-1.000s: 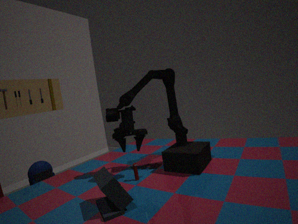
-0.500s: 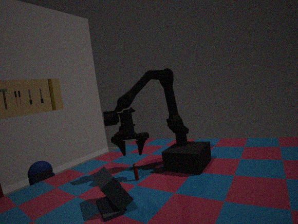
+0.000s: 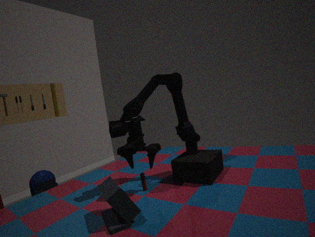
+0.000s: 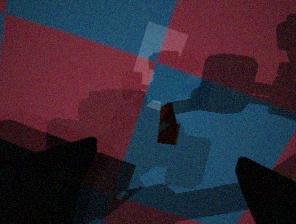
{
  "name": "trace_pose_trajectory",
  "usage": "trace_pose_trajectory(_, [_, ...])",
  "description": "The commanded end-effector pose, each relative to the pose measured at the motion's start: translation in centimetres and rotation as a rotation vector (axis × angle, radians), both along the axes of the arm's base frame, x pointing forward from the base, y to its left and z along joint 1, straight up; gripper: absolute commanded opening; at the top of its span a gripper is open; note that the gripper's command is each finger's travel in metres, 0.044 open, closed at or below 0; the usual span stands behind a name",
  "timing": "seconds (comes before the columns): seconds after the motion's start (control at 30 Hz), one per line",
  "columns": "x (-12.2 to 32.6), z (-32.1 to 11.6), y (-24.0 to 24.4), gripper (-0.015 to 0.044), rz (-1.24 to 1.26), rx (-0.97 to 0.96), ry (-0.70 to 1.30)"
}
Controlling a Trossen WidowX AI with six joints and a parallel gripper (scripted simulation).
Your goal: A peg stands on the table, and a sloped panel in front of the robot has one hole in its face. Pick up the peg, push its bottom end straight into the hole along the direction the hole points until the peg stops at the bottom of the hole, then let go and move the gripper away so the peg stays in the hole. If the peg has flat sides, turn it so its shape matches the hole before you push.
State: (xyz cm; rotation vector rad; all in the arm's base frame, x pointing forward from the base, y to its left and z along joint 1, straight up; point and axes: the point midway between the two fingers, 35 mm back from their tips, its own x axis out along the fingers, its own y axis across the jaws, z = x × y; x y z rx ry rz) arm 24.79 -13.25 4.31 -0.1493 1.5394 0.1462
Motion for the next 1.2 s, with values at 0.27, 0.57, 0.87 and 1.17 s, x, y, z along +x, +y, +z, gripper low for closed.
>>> trace_pose_trajectory(0.27, [0.5,-1.2,0.0,0.044,0.003,-0.014,0.004])
trace_pose_trajectory(0.57, [0.6,-2.7,0.0,0.044,0.003,-0.014,0.004])
trace_pose_trajectory(0.87, [0.6,-4.2,-0.1,0.044,0.003,-0.014,0.004])
trace_pose_trajectory(1.17, [0.5,-5.6,-0.1,0.044,0.003,-0.014,0.004])
